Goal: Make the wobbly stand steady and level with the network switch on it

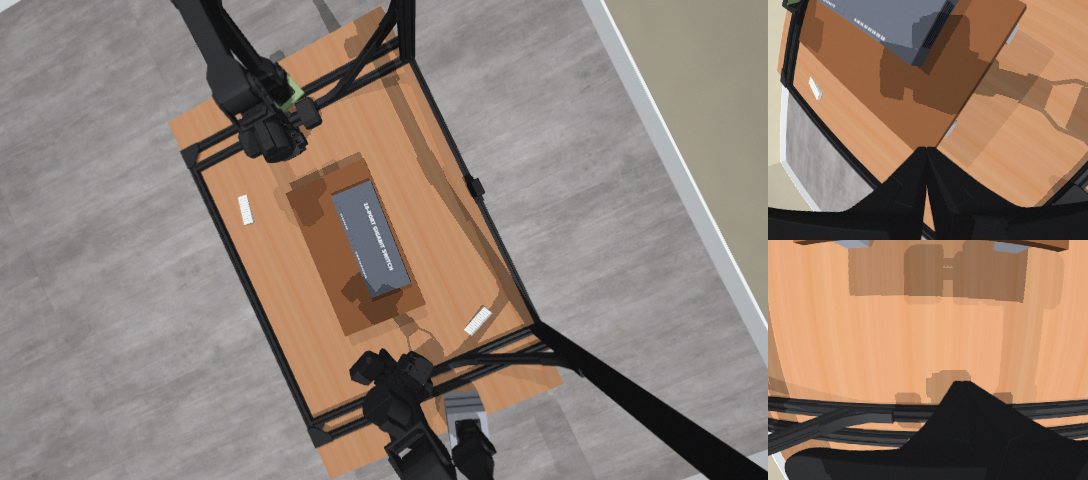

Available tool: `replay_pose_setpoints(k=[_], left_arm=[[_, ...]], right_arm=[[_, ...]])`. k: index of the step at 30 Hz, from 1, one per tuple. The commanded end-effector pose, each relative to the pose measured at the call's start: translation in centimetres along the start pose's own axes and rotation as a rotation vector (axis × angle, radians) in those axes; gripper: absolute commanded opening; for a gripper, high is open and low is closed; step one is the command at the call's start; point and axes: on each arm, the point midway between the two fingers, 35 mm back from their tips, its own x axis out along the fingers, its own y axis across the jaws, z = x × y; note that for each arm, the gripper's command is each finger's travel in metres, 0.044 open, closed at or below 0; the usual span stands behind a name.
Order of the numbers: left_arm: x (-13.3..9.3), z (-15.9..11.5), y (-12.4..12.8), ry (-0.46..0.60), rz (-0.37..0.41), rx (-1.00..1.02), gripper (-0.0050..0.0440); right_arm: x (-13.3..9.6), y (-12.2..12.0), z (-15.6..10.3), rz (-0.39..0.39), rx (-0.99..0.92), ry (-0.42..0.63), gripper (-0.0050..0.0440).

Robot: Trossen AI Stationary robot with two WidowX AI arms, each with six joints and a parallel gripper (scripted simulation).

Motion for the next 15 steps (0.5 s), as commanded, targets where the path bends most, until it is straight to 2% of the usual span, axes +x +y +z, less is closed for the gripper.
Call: replay_pose_setpoints(k=[1, 5, 7, 8, 12, 15], left_arm=[[4.7, -2.2, 3.7, 0.073, -0.128, -0.238, 0.0000], [4.7, -2.2, 3.7, 0.130, -0.223, -0.436, 0.0000], [4.7, -2.2, 3.7, 0.130, -0.223, -0.436, 0.0000], [4.1, -2.1, 2.7, 0.087, -0.142, -0.329, 0.0000], [6.7, -3.6, 4.3, 0.185, -0.278, -0.617, 0.0000], [9.0, -5.0, 4.9, 0.248, -0.331, -0.764, 0.0000]], right_arm=[[0.0, 0.0, 0.0, 0.000, 0.000, 0.001, 0.0000], [0.0, 0.0, 0.0, 0.000, 0.000, 0.001, 0.0000], [0.0, 0.0, 0.0, 0.000, 0.000, 0.001, 0.0000], [0.0, 0.0, 0.0, 0.000, 0.000, 0.000, 0.0000], [0.0, 0.0, 0.0, 0.000, 0.000, 0.000, 0.0000], [0.0, 0.0, 0.0, 0.000, 0.000, 0.000, 0.0000]])
